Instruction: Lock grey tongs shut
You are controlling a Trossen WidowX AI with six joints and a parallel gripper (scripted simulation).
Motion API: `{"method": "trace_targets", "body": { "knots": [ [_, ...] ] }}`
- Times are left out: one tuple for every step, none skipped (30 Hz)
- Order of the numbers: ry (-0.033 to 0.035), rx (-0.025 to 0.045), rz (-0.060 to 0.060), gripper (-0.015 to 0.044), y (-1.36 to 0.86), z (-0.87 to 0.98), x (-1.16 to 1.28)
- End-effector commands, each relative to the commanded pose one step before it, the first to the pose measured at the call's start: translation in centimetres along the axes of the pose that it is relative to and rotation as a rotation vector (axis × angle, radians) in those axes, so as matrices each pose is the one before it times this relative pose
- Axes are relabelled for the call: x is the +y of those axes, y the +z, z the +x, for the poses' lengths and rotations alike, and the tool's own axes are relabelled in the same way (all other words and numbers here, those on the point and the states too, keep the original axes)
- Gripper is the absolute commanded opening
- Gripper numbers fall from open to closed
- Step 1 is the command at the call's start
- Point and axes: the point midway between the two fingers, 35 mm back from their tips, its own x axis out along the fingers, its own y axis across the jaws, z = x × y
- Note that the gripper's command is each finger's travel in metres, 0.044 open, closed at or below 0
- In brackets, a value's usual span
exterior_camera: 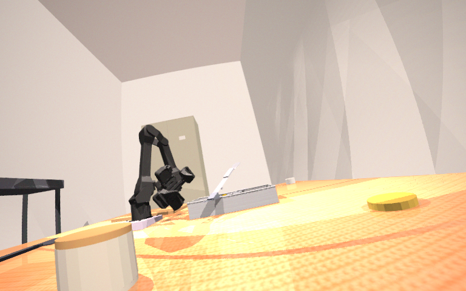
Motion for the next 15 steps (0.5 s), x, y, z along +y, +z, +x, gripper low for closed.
{"method": "trace_targets", "body": {
  "knots": [
    [0.0, 0.0, 0.0, 0.0426, 0.0, 0.0, 0.0],
    [-0.00028, 0.00072, 0.0016, 0.04, -0.029, -0.016, 0.019],
    [-0.00121, 0.00307, 0.0067, 0.0374, -0.121, -0.07, 0.078],
    [-0.00569, 0.0013, 0.0215, 0.0348, -0.088, -0.036, 0.058],
    [-0.00873, 0.00183, 0.033, 0.0321, -0.131, -0.055, 0.082],
    [-0.01012, 0.00185, 0.0383, 0.0295, -0.143, -0.063, 0.083],
    [-0.0114, 0.00191, 0.0427, 0.0269, -0.164, -0.074, 0.086],
    [-0.01459, 0.00218, 0.054, 0.0243, -0.215, -0.1, 0.101],
    [-0.02314, -0.00223, 0.0603, 0.0216, -0.155, -0.055, -0.002],
    [-0.02206, -0.0027, 0.0575, 0.019, -0.152, -0.061, -0.01],
    [-0.02686, -0.00405, 0.0701, 0.0164, -0.191, -0.084, -0.022],
    [-0.02983, -0.00545, 0.0779, 0.0138, -0.22, -0.108, -0.038],
    [-0.03313, -0.00534, 0.0889, 0.0111, -0.273, -0.169, -0.06],
    [-0.03074, -0.0061, 0.0821, 0.0085, -0.257, -0.174, -0.08],
    [-0.03293, -0.0078, 0.0877, 0.0059, -0.278, -0.204, -0.11]
  ]
}}
